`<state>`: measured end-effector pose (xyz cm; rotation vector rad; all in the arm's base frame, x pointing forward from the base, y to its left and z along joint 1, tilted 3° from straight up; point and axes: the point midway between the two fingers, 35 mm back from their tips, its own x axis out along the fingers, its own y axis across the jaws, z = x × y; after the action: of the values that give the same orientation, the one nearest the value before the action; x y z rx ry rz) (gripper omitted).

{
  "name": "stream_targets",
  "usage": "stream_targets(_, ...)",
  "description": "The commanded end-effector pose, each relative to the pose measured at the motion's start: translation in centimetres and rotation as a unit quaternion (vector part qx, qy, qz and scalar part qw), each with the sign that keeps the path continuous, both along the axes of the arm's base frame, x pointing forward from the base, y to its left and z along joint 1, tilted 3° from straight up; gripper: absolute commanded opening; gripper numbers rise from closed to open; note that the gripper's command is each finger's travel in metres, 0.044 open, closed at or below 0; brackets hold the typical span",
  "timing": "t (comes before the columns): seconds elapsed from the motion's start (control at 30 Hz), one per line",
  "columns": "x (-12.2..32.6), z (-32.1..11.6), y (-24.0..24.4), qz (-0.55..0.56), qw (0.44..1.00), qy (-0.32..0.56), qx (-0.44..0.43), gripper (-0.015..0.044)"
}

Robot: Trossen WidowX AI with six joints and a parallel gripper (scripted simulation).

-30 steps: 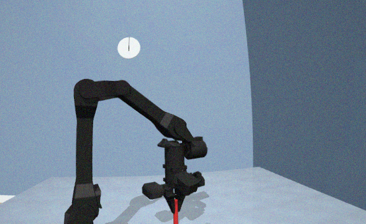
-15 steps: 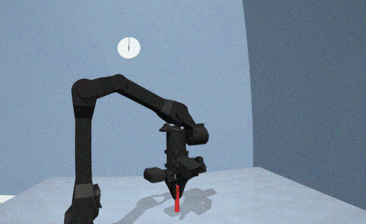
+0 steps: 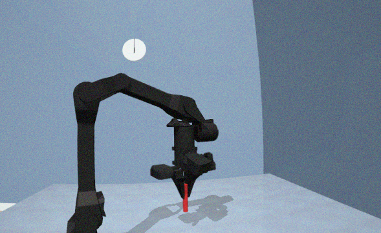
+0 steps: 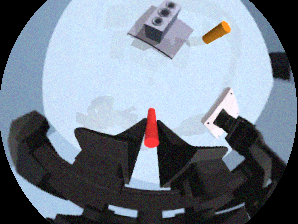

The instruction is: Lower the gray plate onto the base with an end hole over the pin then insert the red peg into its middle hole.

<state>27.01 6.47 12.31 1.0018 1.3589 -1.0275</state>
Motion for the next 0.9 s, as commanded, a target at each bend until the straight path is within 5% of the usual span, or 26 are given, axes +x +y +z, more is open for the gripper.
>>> stream_targets(0.0,0.7,-0.2,-1.0,0.003,1.000,-0.002,-0.005,0.0000)
stream_targets(0.87,4.3,0.1,-7.4,0.002,1.000,-0.004,-0.006,0.0000)
